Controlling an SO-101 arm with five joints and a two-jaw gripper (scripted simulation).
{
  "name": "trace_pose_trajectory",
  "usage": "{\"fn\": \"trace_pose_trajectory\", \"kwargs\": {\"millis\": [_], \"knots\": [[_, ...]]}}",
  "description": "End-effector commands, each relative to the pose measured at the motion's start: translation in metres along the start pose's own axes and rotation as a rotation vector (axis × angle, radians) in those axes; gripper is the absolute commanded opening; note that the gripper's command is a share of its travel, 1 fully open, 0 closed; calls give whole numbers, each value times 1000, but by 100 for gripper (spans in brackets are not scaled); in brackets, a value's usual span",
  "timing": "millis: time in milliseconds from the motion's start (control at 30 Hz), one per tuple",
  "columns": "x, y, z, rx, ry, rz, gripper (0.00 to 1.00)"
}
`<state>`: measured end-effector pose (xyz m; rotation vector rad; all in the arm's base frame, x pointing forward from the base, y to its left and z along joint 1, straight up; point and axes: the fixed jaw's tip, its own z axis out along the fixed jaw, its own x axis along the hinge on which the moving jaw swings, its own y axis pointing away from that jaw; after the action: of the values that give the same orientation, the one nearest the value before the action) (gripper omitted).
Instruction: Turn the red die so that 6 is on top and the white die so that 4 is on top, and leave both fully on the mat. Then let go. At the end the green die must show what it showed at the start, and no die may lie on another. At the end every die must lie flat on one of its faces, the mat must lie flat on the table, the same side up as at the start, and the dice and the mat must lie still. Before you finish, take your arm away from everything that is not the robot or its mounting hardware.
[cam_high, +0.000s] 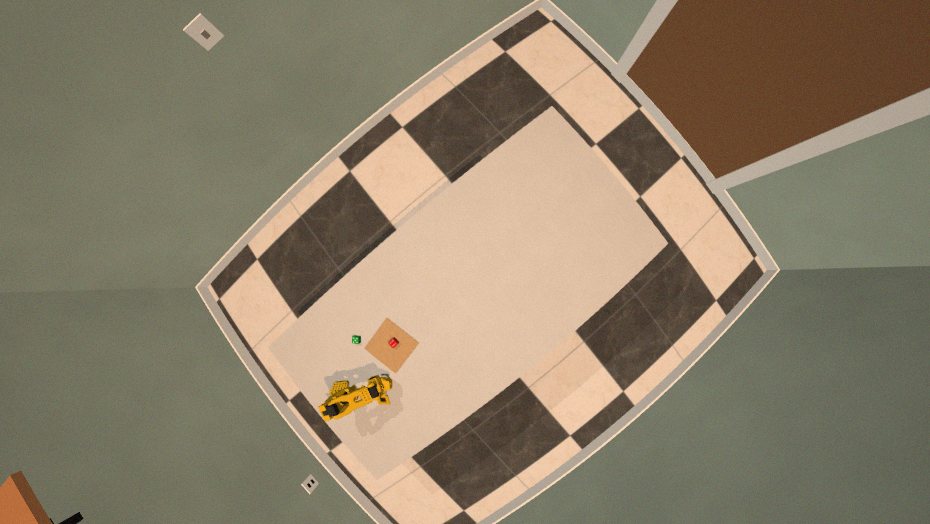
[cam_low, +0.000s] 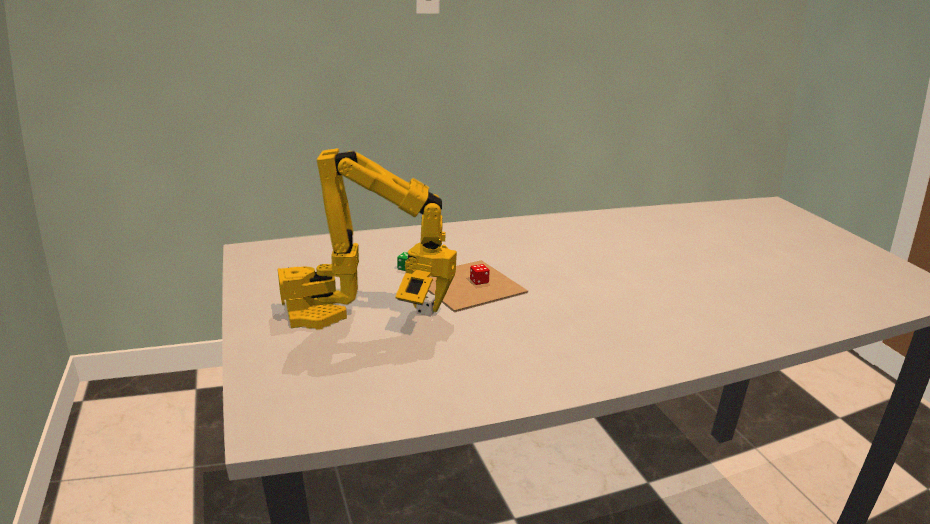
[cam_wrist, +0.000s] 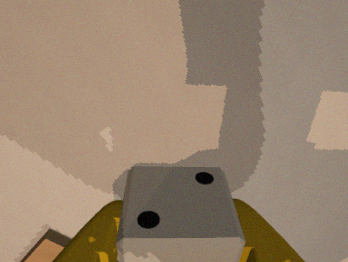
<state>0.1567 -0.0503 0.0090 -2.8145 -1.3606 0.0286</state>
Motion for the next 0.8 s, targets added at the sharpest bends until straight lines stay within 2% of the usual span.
{"fn": "trace_pose_trajectory", "kwargs": {"millis": [0, 400, 767], "knots": [[3, 4, -6, -41, 17, -16, 3], [3, 4, -7, -41, 17, -15, 0], [3, 6, -30, -41, 17, -12, 0]]}}
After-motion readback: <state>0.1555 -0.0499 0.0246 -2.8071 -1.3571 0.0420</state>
